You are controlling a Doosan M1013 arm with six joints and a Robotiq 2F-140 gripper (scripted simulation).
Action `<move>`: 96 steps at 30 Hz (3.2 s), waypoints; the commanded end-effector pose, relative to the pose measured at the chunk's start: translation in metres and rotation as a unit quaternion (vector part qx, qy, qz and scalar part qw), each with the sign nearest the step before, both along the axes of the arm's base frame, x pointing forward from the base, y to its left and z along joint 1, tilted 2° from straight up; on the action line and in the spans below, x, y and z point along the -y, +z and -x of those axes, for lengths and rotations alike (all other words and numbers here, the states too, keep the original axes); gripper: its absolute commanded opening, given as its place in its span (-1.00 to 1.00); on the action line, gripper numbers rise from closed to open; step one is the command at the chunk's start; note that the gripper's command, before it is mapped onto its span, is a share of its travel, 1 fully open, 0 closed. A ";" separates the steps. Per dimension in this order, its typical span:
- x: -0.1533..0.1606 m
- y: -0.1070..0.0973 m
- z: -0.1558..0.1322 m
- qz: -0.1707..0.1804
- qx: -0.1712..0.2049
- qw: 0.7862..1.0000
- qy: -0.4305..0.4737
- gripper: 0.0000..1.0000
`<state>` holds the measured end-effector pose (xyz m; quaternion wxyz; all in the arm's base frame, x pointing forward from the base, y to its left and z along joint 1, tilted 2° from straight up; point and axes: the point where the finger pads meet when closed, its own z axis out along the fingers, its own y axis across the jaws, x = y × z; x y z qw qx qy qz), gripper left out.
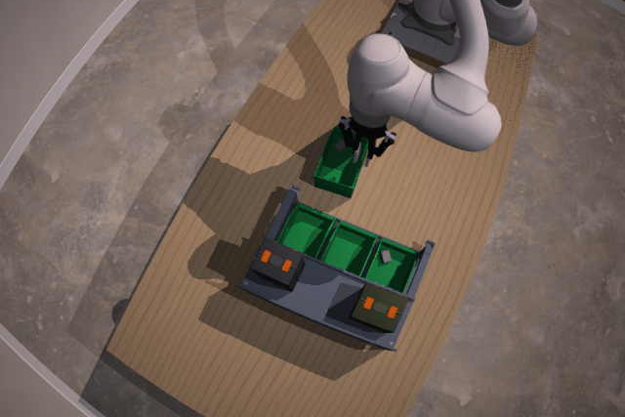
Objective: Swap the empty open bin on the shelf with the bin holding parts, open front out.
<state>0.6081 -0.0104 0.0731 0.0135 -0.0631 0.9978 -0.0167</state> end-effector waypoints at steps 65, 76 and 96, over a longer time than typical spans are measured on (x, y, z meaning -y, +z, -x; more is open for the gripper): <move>0.001 -0.030 -0.001 0.000 0.000 1.000 0.000 -0.80; 0.001 -0.030 -0.001 0.000 0.000 1.000 0.000 -0.80; 0.000 -0.012 0.000 0.000 0.000 1.000 0.000 -0.80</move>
